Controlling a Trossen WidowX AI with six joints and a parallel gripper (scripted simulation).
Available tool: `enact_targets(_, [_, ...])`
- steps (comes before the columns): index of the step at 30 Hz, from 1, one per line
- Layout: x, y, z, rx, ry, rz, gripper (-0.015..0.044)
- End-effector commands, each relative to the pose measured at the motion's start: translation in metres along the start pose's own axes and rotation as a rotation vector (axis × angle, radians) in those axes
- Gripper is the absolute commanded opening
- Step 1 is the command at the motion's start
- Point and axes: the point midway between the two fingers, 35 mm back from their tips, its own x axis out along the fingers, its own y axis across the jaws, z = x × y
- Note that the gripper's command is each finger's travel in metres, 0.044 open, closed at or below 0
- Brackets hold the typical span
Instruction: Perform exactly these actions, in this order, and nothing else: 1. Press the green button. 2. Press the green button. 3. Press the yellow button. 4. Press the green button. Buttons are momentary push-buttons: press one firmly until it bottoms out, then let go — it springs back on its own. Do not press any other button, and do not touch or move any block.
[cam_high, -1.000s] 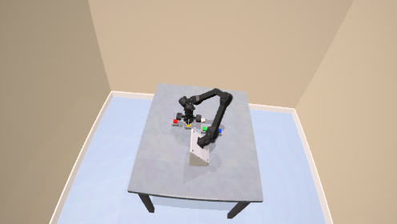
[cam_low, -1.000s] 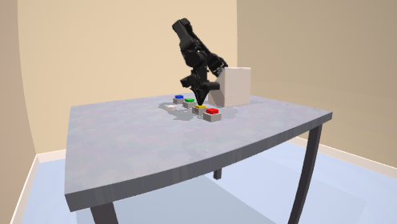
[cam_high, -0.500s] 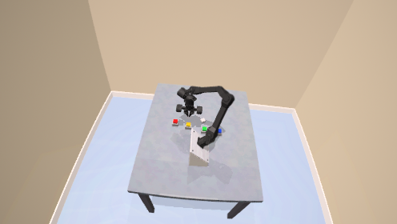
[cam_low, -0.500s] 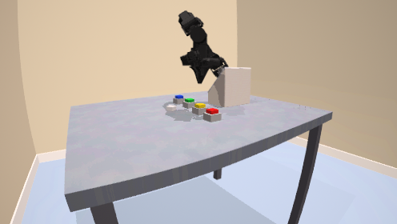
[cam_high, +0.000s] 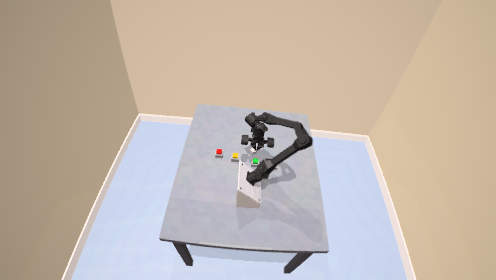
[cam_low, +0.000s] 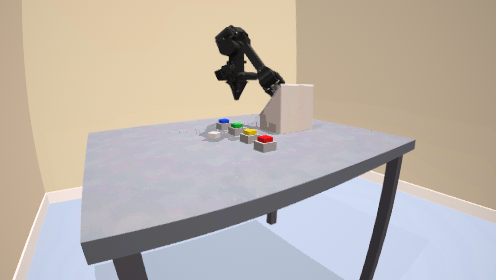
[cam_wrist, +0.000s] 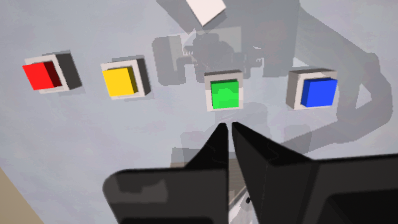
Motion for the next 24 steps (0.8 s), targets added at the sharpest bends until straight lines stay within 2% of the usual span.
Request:
enact_targets(1, [0.002,-0.008,-0.005,-0.012,0.000,-0.006,0.0020])
enact_targets(3, [0.012,-0.007,-0.004,-0.012,-0.001,-0.004,0.0020])
enact_targets(7, [0.061,-0.009,-0.005,-0.011,-0.001,-0.008,0.0020])
enact_targets(24, [0.084,-0.009,-0.004,-0.012,-0.001,-0.008,0.0020])
